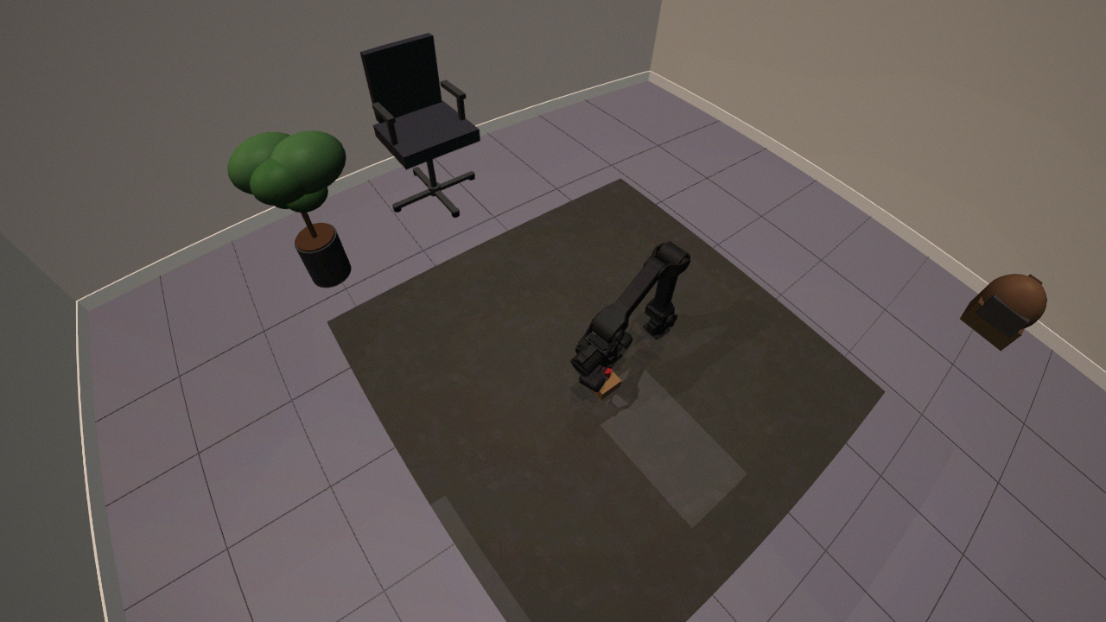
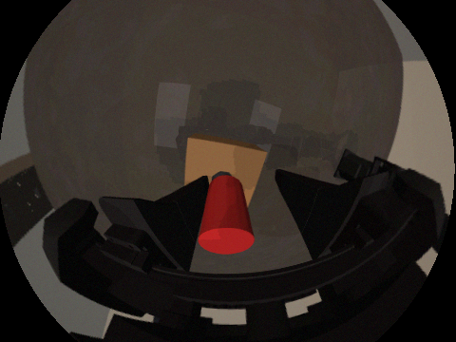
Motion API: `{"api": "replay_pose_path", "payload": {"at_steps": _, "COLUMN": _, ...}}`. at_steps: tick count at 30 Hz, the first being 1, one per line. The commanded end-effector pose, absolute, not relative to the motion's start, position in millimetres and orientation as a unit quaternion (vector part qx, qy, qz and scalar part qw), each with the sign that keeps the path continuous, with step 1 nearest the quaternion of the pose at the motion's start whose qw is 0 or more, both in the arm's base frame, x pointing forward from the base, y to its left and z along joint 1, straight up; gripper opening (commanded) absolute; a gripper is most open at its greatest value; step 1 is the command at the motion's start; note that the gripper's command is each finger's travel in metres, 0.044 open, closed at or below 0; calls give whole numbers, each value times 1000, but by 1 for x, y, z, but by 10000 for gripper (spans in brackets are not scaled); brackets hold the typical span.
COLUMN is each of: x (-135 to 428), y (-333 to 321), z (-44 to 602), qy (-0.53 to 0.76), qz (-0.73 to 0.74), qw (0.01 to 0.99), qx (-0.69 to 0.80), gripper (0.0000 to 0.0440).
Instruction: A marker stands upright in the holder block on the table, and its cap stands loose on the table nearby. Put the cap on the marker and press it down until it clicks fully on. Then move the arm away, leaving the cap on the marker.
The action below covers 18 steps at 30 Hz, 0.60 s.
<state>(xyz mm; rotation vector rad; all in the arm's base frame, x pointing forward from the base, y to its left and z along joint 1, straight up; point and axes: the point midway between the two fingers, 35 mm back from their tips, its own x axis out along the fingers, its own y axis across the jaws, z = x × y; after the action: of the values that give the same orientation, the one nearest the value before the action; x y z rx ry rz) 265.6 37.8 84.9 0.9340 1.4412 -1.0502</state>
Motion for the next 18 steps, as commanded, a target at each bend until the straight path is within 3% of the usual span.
{"api": "replay_pose_path", "payload": {"at_steps": 1, "x": 262, "y": 38, "z": 86, "qy": 606, "qz": -435, "qw": 537, "qx": 394, "gripper": 402}}
{"api": "replay_pose_path", "payload": {"at_steps": 3, "x": 263, "y": 39, "z": 88, "qy": 603, "qz": -430, "qw": 541, "qx": 398, "gripper": 440}}
{"api": "replay_pose_path", "payload": {"at_steps": 18, "x": 276, "y": 42, "z": 124, "qy": 562, "qz": -399, "qw": 573, "qx": 444, "gripper": 440}}
